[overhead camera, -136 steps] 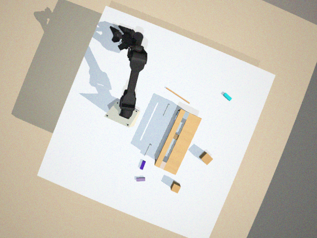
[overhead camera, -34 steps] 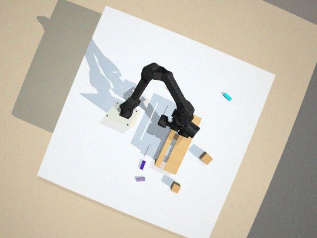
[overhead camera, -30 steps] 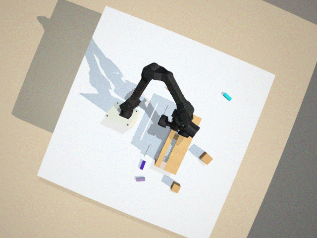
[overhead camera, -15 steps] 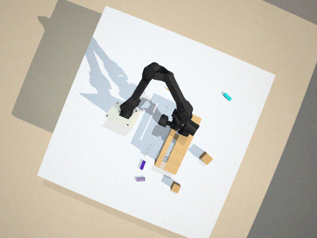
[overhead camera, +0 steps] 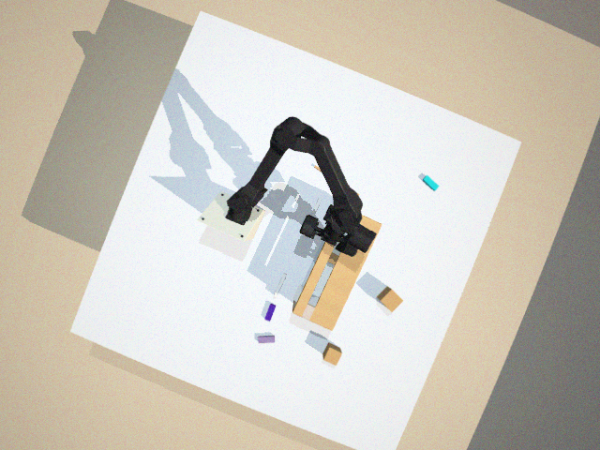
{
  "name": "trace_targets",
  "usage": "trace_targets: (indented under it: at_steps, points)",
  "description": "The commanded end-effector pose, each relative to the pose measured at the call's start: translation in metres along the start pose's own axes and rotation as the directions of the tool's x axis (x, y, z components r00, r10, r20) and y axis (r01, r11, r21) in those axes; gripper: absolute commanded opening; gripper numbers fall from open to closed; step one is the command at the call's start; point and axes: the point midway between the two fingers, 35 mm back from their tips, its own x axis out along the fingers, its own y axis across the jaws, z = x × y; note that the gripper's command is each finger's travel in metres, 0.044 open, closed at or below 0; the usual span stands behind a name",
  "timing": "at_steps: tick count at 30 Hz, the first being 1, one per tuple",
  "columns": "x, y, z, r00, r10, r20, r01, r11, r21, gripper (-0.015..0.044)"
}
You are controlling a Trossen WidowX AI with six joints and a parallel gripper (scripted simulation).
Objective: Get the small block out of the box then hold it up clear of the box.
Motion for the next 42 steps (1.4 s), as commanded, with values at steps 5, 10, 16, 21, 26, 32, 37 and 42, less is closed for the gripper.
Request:
trace_targets:
  at_steps: [5,10,16,21,26,32,37,42]
  points:
    - [0.011,0.004,0.006,1.0,0.01,0.009,-0.01,1.0,0.004,0.04]
    - [0.005,0.002,0.0,1.0,0.002,0.001,-0.002,1.0,0.012,0.04]
    - [0.012,0.002,-0.017,1.0,0.002,0.0,-0.002,1.0,0.013,0.04]
    - [0.016,0.002,-0.028,1.0,0.002,0.0,-0.002,1.0,0.013,0.04]
    - [0.02,0.003,-0.04,1.0,0.002,-0.001,-0.002,1.0,0.013,0.04]
    - [0.026,0.003,-0.055,1.0,0.002,-0.002,-0.002,1.0,0.013,0.04]
    - [0.029,0.003,-0.065,1.0,0.002,-0.002,-0.002,1.0,0.013,0.04]
    - [0.033,0.003,-0.077,1.0,0.002,-0.003,-0.002,1.0,0.012,0.04]
